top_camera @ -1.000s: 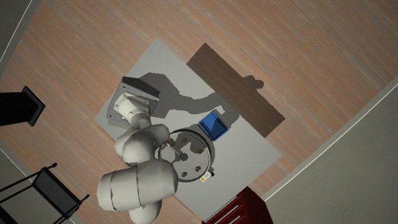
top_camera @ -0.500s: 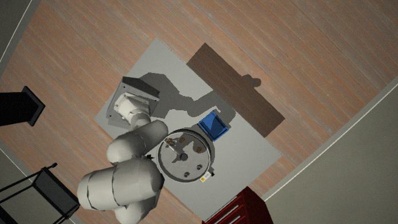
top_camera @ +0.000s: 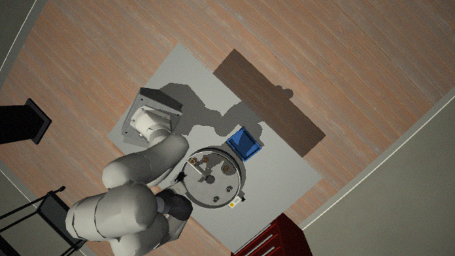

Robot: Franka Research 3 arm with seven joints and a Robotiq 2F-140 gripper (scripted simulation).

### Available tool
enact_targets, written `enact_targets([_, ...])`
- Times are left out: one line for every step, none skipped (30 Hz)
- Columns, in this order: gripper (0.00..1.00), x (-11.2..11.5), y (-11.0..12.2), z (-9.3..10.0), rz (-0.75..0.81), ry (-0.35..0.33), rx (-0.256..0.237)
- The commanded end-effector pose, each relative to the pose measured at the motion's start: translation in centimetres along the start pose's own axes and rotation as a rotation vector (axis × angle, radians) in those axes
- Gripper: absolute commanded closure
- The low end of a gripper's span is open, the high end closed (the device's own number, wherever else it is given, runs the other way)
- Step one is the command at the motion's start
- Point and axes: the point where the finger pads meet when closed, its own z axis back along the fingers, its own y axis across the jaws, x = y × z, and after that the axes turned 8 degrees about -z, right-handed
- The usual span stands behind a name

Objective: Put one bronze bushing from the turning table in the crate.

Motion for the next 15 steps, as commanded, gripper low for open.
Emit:
enact_targets([0.00,0.1,-2.0,0.5,-0.159,-0.028,-0.043])
enact_targets([0.00,-0.2,-2.5,0.6,-0.185,-0.027,-0.055])
enact_targets([0.00,-0.4,-3.0,0.7,-0.210,-0.027,-0.066])
enact_targets([0.00,-0.7,-3.5,0.8,-0.236,-0.028,-0.078])
enact_targets([0.00,-0.9,-4.0,0.8,-0.261,-0.028,-0.091])
enact_targets([0.00,-1.1,-4.6,1.0,-0.287,-0.029,-0.103])
enact_targets([0.00,-1.4,-5.1,1.1,-0.312,-0.031,-0.116])
enact_targets([0.00,-1.6,-5.7,1.2,-0.338,-0.033,-0.129])
enact_targets([0.00,-1.6,-5.7,1.2,-0.338,-0.033,-0.129])
enact_targets([0.00,-1.6,-5.7,1.2,-0.338,-0.033,-0.129])
enact_targets([0.00,-2.1,-6.9,1.5,-0.393,-0.038,-0.159])
enact_targets([0.00,-2.4,-7.6,1.7,-0.424,-0.042,-0.175])
enact_targets([0.00,-2.6,-8.2,1.8,-0.449,-0.046,-0.189])
enact_targets([0.00,-2.8,-8.7,2.0,-0.474,-0.051,-0.204])
enact_targets([0.00,-3.1,-9.3,2.2,-0.500,-0.056,-0.218])
